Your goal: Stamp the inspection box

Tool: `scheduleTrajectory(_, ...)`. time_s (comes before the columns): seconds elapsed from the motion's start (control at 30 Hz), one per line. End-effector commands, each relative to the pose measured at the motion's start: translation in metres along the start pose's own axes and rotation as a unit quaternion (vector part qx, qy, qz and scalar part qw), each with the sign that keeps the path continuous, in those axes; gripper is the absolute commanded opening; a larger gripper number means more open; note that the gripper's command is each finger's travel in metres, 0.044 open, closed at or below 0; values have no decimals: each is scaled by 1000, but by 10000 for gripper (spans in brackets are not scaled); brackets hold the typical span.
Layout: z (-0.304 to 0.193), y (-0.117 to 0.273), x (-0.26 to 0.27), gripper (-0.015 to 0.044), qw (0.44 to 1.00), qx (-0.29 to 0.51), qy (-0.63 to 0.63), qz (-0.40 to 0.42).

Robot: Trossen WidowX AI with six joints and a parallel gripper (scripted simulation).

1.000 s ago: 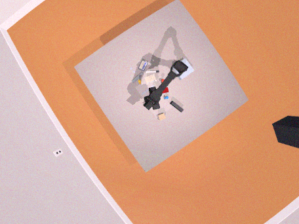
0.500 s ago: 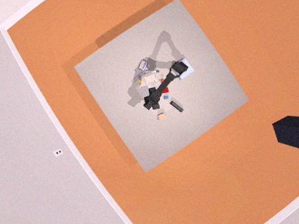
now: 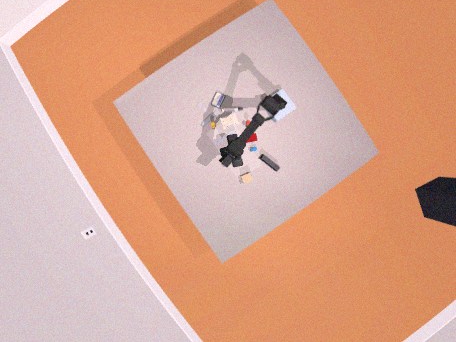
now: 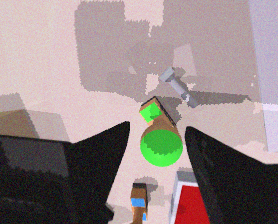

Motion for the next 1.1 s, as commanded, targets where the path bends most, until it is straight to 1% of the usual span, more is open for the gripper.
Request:
scheduleTrajectory(0.0,-1,-7,-2,226,1000,0,2,-4)
scheduleTrajectory(0.2,-1,-12,-2,226,1000,0,2,-4)
scheduleTrajectory(0.87,-1,-10,-1,92,1000,1,0,-1)
scheduleTrajectory(0.97,-1,-9,-1,14,1000,1,0,-1)
scheduleTrajectory(1.0,-1,-9,-1,0,1000,1,0,-1)
scheduleTrajectory(1.07,-1,-8,-1,0,1000,1,0,-1)
Point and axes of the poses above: the point midway between the two fingers, 35 mm back from their tips, its own y axis back along the fingers, its own x axis across the jaws, z = x × y, the point moved 8 cm from there along y, back along the fingers, and after that the axes turned 10 degrees about -y, right-handed, at the moved point
